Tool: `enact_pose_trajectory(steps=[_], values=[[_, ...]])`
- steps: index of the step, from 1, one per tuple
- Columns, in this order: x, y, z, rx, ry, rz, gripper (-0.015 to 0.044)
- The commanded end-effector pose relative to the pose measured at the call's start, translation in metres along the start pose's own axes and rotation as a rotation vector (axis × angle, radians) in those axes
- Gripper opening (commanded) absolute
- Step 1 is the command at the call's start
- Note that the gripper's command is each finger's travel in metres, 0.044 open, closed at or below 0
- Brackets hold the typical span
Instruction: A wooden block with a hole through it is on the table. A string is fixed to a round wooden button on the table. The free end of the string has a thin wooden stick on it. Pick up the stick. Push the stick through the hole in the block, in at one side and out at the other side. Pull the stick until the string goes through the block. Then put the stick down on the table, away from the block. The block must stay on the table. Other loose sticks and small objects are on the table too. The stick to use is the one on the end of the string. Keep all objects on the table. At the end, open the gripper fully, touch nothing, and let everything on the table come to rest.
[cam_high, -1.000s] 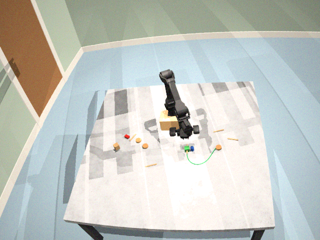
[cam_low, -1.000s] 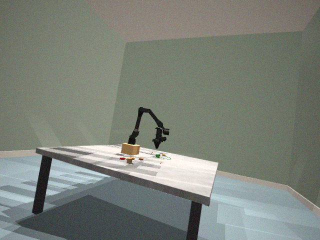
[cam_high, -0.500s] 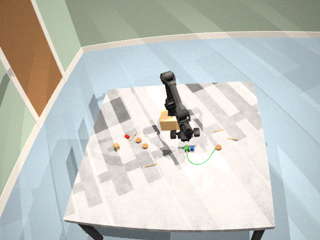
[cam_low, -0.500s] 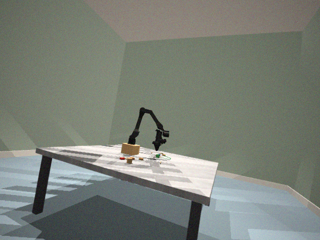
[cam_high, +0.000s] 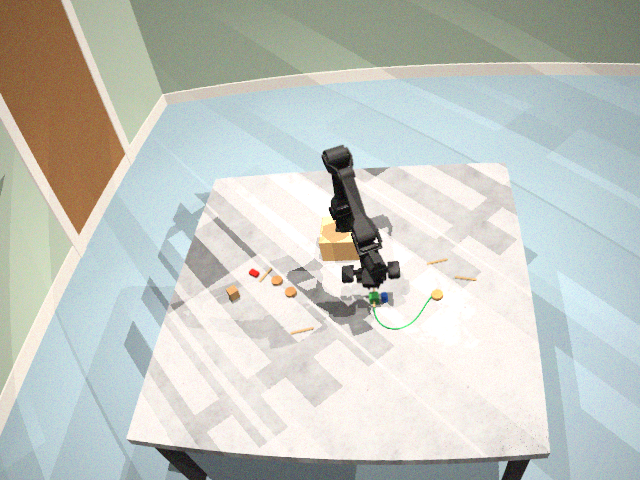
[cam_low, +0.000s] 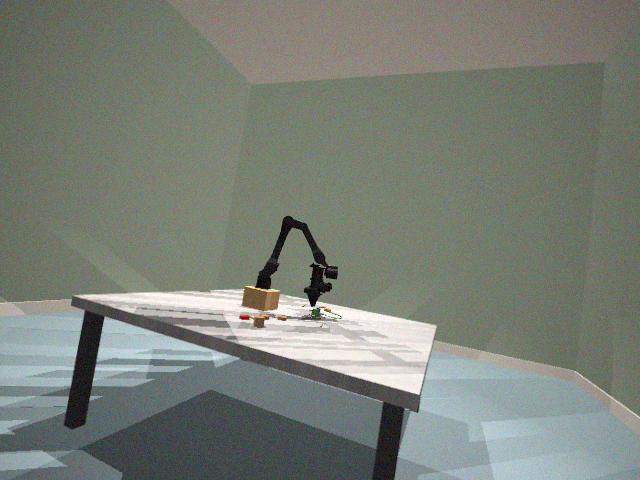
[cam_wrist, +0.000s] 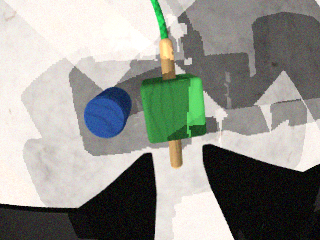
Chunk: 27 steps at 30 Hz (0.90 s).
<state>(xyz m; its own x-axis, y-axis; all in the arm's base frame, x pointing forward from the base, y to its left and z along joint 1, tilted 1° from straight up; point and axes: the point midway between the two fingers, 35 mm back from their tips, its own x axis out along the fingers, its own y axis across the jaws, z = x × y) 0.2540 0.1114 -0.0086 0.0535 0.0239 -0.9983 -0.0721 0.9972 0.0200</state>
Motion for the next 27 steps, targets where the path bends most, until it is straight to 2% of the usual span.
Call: enact_pose_trajectory(steps=[1, 14, 27], values=[[0.009, -0.001, -0.002, 0.003, 0.007, -0.003, 0.0122], [0.03, -0.002, -0.005, 0.003, 0.007, -0.004, 0.0122], [0.031, -0.002, -0.005, 0.003, 0.007, -0.004, 0.0122]])
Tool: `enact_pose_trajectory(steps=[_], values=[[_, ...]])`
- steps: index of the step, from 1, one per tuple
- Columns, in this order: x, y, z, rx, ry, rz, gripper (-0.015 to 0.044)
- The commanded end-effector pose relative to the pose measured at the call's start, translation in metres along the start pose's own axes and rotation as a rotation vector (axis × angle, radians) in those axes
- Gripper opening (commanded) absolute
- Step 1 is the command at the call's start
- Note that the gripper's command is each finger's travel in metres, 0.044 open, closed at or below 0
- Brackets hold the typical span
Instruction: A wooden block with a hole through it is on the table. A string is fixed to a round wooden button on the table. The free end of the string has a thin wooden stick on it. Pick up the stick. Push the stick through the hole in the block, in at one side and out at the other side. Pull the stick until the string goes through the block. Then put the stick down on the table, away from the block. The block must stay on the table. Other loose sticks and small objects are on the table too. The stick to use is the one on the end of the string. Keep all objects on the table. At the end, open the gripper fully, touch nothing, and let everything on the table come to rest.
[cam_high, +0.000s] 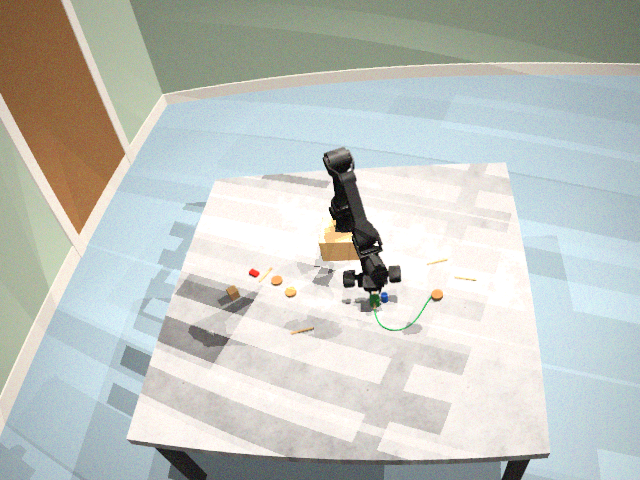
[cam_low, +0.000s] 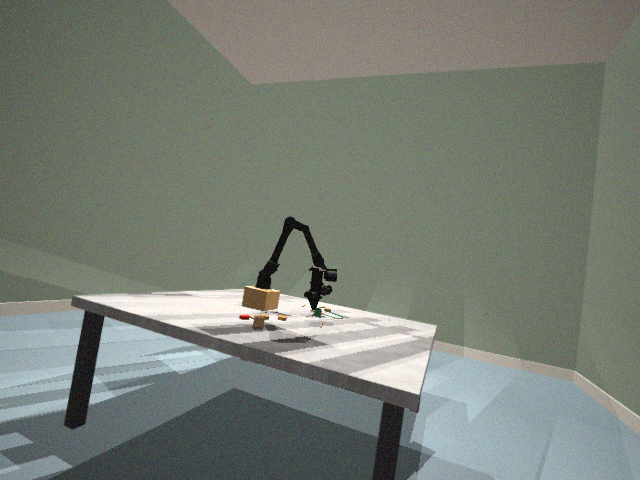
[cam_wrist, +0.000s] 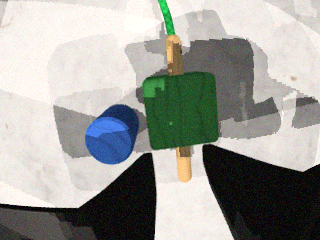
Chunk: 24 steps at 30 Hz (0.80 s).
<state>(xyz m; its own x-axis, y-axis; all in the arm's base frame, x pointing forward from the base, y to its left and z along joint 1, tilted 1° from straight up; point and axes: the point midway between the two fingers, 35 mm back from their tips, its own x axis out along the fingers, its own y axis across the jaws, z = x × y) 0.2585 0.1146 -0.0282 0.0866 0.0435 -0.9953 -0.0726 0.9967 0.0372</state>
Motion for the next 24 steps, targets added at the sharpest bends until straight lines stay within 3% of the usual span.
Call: enact_pose_trajectory(steps=[1, 4, 9, 24], values=[[0.0107, -0.0046, -0.0091, 0.003, 0.042, -0.021, 0.0122], [0.0107, -0.0046, -0.0091, 0.003, 0.042, -0.021, 0.0122], [0.0095, -0.0038, -0.0088, 0.001, 0.04, -0.016, 0.0], [0.0115, -0.0025, -0.0093, 0.01, -0.008, -0.012, 0.0]])
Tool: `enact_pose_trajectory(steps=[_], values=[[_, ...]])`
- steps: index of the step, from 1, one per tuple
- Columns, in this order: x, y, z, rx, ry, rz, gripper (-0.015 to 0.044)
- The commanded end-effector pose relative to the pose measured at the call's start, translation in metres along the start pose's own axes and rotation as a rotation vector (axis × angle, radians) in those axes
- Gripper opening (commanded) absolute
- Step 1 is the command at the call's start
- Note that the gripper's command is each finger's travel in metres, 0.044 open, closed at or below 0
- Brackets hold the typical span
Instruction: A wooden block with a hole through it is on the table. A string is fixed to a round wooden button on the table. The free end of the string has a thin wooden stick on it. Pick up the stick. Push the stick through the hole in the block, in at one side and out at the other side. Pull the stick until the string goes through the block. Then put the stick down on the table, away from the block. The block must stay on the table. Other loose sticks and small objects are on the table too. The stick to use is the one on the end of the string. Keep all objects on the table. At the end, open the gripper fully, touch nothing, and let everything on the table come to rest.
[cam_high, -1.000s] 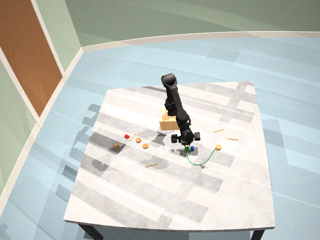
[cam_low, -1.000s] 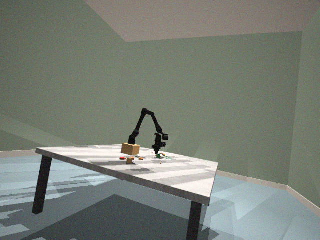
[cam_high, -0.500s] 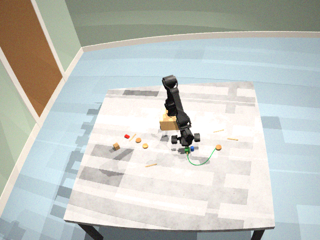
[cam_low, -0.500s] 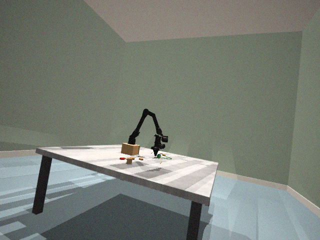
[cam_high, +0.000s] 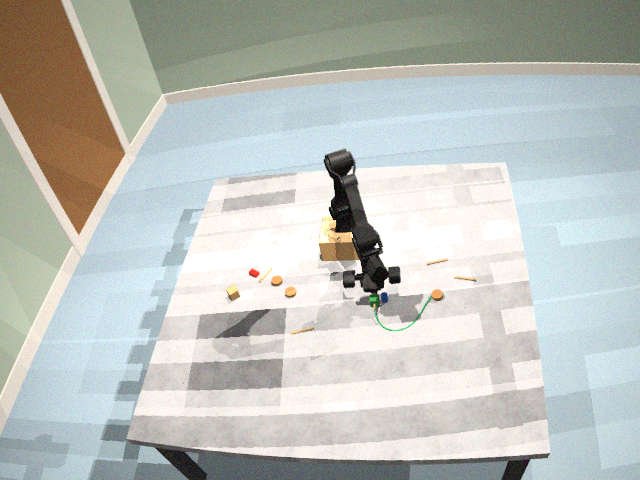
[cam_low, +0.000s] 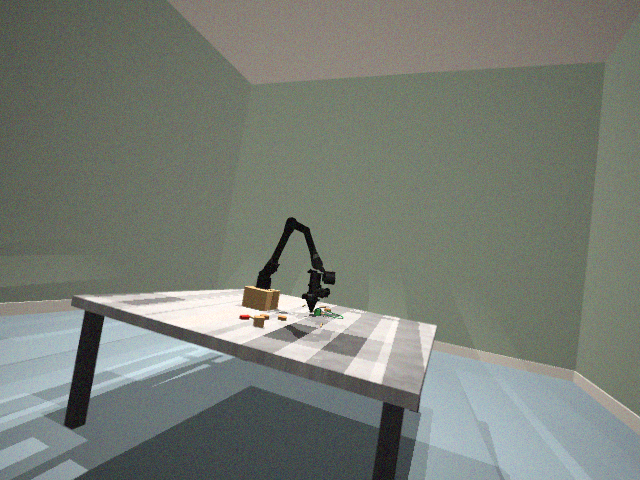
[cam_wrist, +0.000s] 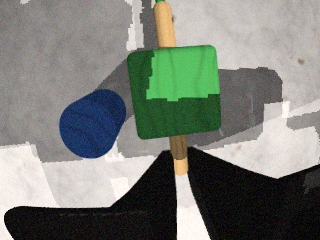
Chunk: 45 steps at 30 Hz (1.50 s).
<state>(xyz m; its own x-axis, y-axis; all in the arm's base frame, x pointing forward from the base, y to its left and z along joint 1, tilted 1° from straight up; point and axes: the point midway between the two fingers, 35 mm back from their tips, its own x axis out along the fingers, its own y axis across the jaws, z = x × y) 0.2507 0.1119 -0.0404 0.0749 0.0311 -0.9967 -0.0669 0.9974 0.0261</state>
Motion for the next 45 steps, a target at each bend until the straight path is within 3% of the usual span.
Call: enact_pose_trajectory(steps=[1, 45], values=[[0.0, 0.0, -0.001, 0.006, -0.021, 0.0, 0.0], [-0.002, 0.0, -0.047, 0.005, -0.017, 0.008, 0.0]])
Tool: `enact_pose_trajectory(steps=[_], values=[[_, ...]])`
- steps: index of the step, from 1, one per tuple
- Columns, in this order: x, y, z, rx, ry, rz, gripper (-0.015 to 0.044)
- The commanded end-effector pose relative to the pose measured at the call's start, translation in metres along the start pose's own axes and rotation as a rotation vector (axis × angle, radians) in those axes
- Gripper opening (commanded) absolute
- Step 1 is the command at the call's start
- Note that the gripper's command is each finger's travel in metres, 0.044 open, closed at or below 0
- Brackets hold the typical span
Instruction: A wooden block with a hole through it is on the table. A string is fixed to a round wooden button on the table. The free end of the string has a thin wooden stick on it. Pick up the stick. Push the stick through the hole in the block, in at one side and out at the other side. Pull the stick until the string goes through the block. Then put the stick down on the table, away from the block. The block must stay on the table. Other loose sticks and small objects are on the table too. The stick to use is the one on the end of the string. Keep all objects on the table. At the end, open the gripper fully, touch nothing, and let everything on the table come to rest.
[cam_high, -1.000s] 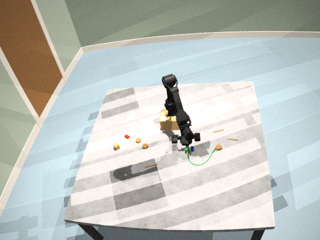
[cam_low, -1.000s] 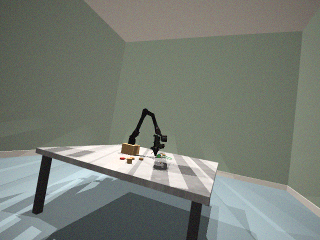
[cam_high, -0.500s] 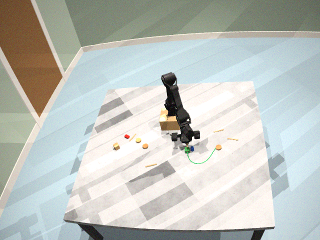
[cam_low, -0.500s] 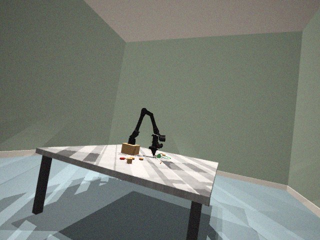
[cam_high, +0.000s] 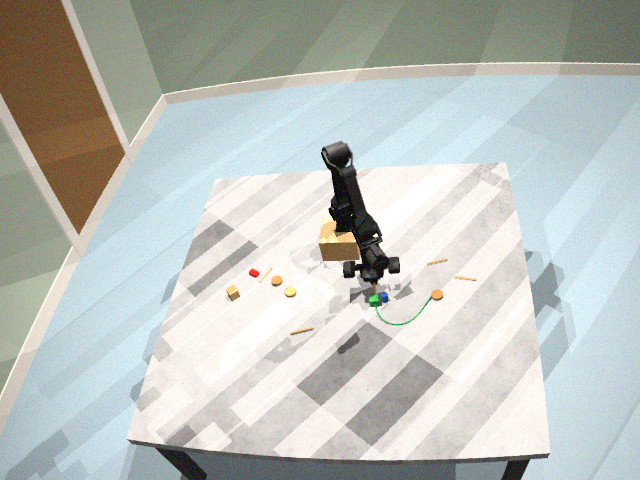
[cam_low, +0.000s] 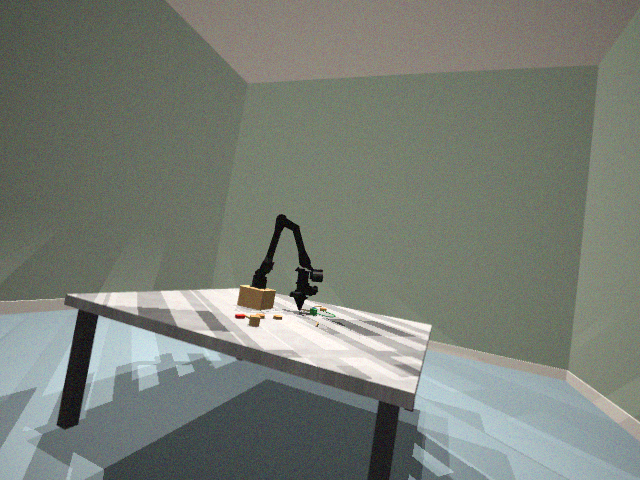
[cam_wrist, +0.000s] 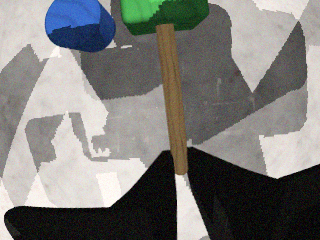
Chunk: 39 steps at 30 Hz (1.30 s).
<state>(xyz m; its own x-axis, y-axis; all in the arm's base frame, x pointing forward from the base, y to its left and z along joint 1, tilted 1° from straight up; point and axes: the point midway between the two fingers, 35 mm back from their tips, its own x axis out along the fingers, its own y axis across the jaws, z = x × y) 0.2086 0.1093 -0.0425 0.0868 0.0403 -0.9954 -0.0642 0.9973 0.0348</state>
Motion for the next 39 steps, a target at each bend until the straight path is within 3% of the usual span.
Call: enact_pose_trajectory(steps=[1, 39], values=[[-0.001, 0.0, -0.006, 0.002, -0.004, 0.0, 0.0], [0.002, 0.0, -0.054, -0.004, 0.002, -0.006, 0.0]])
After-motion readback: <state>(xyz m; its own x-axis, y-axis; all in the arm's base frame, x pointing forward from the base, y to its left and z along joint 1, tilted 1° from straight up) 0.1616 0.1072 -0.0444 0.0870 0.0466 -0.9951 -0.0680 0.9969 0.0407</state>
